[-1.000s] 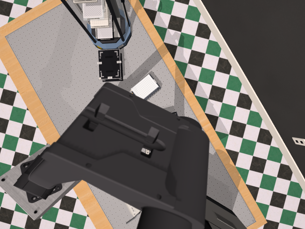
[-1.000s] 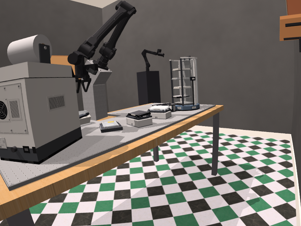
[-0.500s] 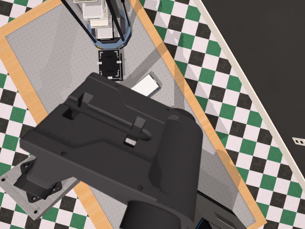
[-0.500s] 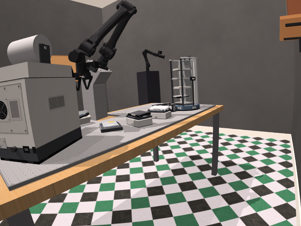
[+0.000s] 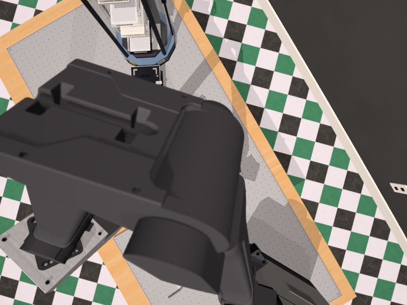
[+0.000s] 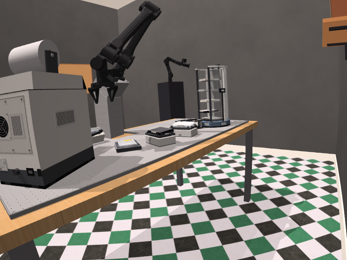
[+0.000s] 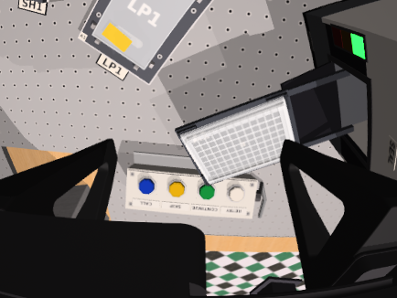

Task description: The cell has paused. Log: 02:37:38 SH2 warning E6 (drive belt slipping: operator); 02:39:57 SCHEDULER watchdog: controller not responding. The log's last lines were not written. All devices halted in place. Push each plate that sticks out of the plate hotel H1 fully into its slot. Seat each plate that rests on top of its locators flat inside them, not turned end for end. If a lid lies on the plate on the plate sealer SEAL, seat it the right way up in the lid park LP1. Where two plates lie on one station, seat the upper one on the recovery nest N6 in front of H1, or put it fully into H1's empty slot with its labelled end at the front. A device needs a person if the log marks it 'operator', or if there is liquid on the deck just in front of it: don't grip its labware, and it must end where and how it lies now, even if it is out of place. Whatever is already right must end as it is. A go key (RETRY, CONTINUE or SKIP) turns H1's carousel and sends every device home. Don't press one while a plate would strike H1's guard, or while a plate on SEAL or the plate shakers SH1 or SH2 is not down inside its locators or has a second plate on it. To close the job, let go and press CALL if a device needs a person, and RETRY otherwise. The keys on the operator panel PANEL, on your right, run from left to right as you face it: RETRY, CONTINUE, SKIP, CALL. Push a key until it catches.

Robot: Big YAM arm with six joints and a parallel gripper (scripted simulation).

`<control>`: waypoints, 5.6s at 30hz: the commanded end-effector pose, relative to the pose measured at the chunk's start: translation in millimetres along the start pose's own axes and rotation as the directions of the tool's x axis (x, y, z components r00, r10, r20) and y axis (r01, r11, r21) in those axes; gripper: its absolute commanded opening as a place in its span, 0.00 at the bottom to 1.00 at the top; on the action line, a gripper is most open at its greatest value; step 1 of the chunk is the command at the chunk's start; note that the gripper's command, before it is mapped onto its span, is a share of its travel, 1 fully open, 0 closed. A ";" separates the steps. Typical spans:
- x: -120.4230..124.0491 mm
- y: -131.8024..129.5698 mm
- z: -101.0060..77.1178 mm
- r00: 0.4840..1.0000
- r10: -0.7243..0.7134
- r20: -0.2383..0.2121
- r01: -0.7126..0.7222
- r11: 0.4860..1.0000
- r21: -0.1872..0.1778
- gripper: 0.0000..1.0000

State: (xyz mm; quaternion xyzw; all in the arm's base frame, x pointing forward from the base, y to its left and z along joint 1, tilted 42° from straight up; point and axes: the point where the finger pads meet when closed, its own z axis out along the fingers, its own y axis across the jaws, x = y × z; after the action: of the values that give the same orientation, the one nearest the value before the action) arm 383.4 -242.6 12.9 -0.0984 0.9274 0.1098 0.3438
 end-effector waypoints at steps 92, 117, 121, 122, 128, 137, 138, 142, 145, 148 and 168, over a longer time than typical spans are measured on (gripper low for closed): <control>-182.7 215.7 -8.3 0.991 0.130 0.030 -0.130 0.991 0.009 1.00; -194.7 255.6 -2.9 1.000 -0.023 0.005 0.023 1.000 0.020 1.00; -194.9 258.9 -2.1 0.993 -0.121 0.003 0.121 0.992 0.015 1.00; -194.9 258.9 -2.1 0.993 -0.121 0.003 0.121 0.992 0.015 1.00; -194.9 258.9 -2.1 0.972 -0.236 0.001 0.236 0.972 0.015 1.00; -194.9 259.0 -2.1 0.901 -0.434 -0.002 0.434 0.901 0.015 1.00; -194.9 259.0 -2.1 0.891 -0.454 -0.002 0.454 0.891 0.015 1.00; -194.9 258.9 -2.1 0.869 -0.495 -0.003 0.495 0.869 0.015 1.00; -194.8 259.0 -2.1 0.832 -0.555 -0.004 0.555 0.832 0.014 1.00; -194.8 259.0 -2.0 0.791 -0.612 -0.005 0.612 0.791 0.014 1.00; -194.7 259.0 -2.0 0.473 -0.881 -0.010 0.881 0.473 0.010 1.00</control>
State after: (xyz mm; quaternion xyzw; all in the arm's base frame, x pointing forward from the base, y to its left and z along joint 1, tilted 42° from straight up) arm 457.0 29.3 169.7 -0.5160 0.7776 -0.0656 0.3532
